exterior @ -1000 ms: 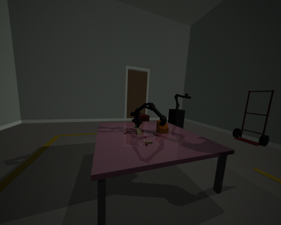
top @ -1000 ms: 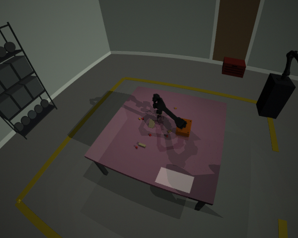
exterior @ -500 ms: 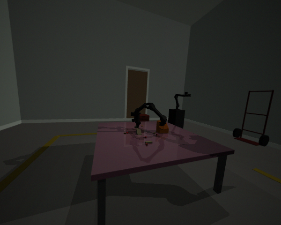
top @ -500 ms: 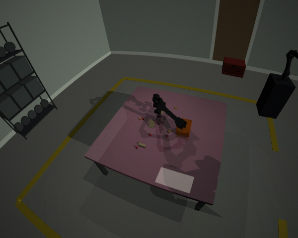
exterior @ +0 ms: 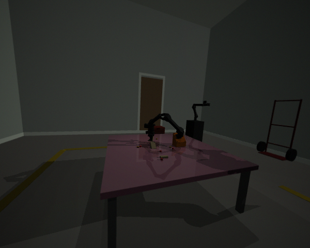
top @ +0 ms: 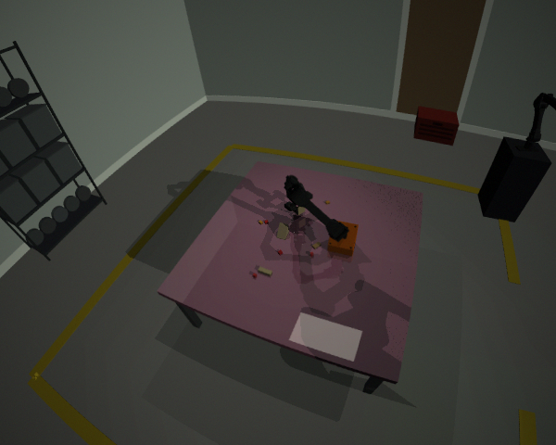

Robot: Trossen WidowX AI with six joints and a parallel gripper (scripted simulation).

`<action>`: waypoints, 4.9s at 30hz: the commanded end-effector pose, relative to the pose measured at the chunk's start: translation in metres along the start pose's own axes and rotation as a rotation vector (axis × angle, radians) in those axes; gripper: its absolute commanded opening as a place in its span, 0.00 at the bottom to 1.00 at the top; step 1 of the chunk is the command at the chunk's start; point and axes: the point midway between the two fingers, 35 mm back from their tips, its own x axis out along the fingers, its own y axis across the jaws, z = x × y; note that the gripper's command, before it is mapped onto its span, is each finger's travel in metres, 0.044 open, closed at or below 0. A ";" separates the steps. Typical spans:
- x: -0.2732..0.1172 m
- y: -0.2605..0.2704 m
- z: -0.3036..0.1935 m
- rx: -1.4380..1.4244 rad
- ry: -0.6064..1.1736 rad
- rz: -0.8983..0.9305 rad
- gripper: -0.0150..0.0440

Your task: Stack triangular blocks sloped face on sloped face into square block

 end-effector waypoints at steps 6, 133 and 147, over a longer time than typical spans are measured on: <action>0.000 0.000 0.000 0.233 -0.001 -0.002 0.25; 0.000 -0.001 0.000 1.420 -0.001 -0.003 0.25; 0.000 -0.001 0.000 1.420 -0.001 -0.003 0.25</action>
